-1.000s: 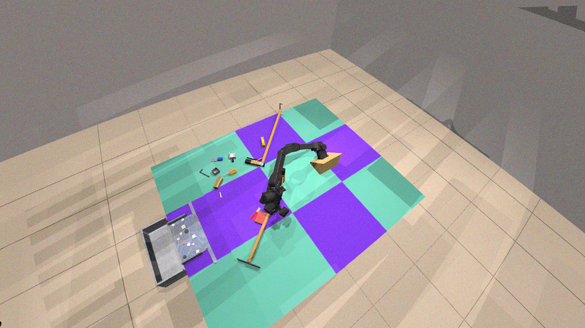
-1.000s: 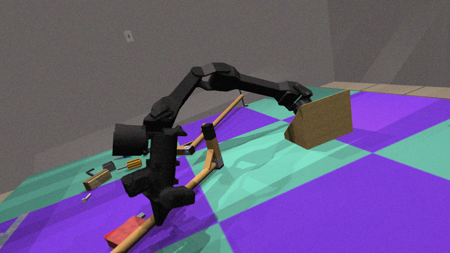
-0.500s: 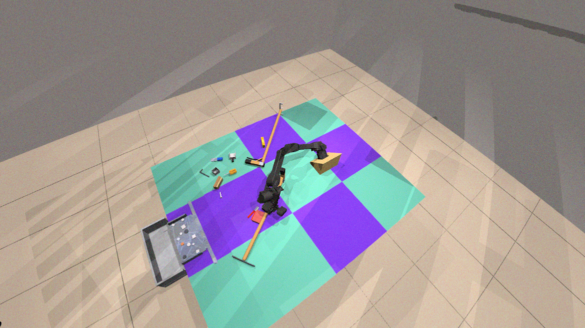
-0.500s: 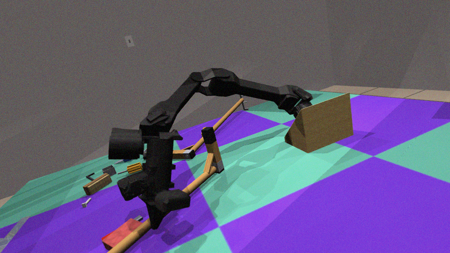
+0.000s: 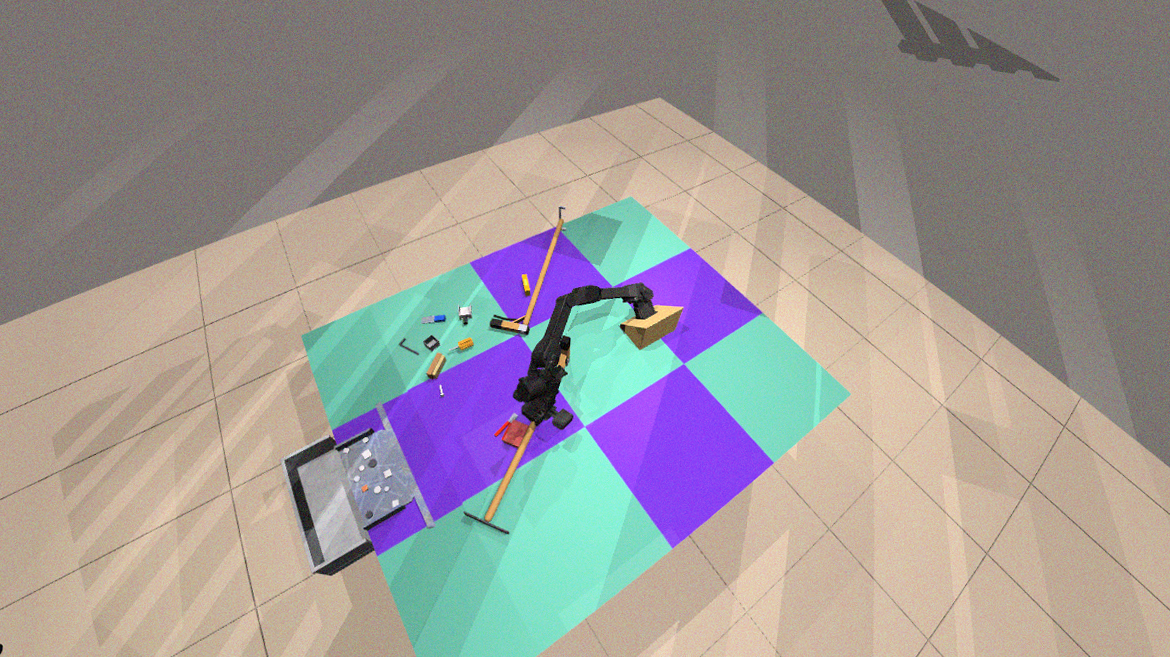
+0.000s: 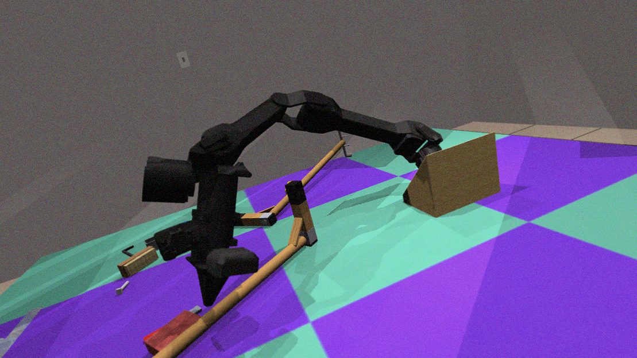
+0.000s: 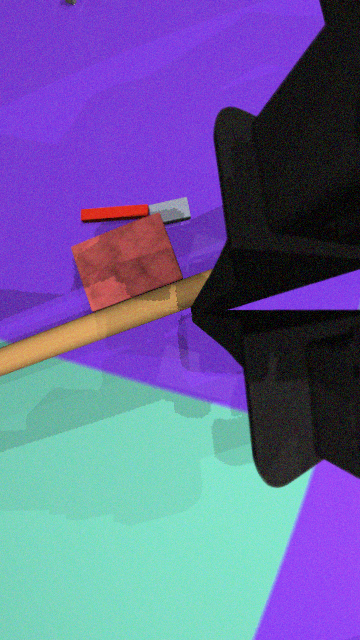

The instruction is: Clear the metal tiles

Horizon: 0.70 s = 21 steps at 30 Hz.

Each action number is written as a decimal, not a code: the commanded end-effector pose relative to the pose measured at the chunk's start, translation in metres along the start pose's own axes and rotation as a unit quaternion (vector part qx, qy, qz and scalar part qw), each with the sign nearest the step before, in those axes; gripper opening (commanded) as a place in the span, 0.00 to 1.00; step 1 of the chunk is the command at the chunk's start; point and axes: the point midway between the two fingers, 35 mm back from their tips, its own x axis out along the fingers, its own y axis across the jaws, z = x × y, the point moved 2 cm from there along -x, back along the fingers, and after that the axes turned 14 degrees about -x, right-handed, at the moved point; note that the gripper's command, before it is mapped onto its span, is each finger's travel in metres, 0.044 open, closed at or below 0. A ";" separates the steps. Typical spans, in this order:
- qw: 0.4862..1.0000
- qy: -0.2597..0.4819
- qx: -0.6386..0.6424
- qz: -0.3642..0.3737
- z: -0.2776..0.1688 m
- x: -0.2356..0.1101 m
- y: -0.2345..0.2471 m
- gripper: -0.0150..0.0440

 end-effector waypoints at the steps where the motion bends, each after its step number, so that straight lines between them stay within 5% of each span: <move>1: 1.000 -0.003 0.010 -0.003 0.007 -0.014 -0.002 0.25; 21: 0.999 -0.012 0.030 -0.008 0.029 -0.072 0.025 0.25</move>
